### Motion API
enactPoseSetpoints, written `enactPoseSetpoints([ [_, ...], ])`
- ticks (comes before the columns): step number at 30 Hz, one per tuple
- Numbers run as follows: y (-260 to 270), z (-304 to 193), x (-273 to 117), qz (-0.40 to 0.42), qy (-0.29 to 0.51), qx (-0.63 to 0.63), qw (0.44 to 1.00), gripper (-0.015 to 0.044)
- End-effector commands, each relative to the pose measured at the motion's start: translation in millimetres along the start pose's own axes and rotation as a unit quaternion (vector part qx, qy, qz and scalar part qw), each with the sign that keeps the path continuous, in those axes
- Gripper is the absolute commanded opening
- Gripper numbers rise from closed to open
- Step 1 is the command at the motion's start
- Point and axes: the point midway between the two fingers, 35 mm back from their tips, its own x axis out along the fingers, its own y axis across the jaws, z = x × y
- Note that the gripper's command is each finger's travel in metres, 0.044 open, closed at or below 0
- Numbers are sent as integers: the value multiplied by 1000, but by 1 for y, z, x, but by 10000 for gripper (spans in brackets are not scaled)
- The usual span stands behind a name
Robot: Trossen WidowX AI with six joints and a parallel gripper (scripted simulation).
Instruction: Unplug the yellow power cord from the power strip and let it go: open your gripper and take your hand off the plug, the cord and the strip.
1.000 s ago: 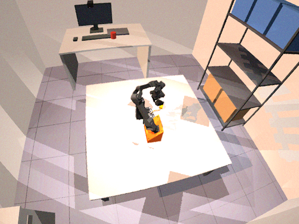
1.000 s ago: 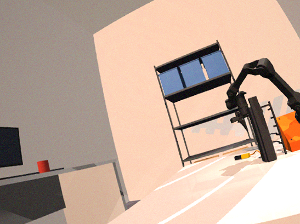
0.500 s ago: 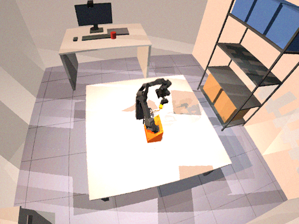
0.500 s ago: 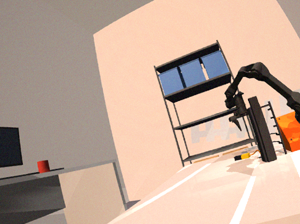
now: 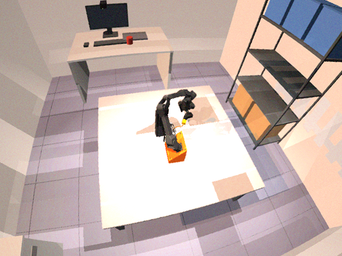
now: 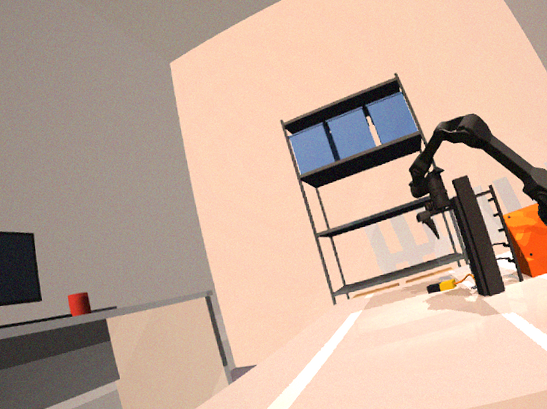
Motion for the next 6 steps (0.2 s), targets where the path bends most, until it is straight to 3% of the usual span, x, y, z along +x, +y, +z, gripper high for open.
enactPoseSetpoints([
  [1,-1,0,0,-1,0,-2,1000,440],
  [6,-1,0,0,-1,0,-2,1000,440],
])
